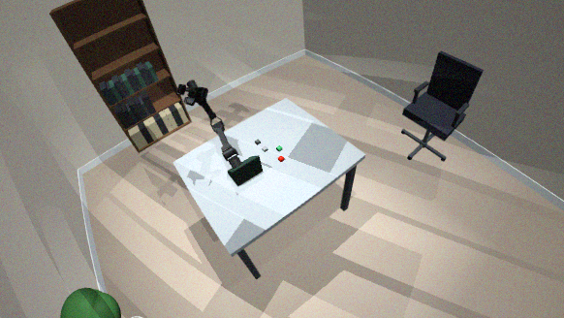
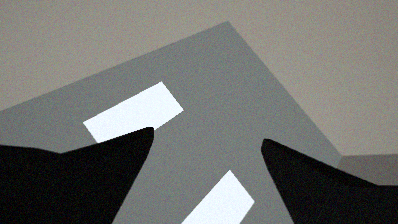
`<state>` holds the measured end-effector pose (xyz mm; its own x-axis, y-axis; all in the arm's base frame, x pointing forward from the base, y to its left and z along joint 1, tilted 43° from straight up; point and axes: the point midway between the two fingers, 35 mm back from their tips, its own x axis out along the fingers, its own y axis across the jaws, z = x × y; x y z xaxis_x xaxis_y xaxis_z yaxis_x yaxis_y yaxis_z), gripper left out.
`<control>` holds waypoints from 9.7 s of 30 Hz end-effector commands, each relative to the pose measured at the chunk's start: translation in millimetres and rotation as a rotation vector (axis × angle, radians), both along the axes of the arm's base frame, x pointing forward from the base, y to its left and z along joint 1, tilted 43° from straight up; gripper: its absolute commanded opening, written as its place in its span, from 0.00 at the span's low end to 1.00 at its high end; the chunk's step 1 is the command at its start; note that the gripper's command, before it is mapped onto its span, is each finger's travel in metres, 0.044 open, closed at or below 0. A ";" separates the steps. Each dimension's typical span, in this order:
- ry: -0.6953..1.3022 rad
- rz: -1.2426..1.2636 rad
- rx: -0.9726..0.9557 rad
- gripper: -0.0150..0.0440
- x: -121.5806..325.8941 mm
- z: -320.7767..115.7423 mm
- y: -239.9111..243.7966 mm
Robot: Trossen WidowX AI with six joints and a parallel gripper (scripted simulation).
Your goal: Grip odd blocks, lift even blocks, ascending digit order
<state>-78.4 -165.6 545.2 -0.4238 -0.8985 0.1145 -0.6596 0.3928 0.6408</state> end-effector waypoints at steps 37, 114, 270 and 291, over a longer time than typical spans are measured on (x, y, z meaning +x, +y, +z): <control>1.872 2.010 0.502 0.93 279.3 -392.0 -157.3; 1.944 2.934 -1.054 0.93 379.6 -463.9 85.2; 1.933 2.939 -1.056 0.46 351.5 -518.4 189.0; 1.933 2.939 -1.056 0.46 352.0 -521.4 191.9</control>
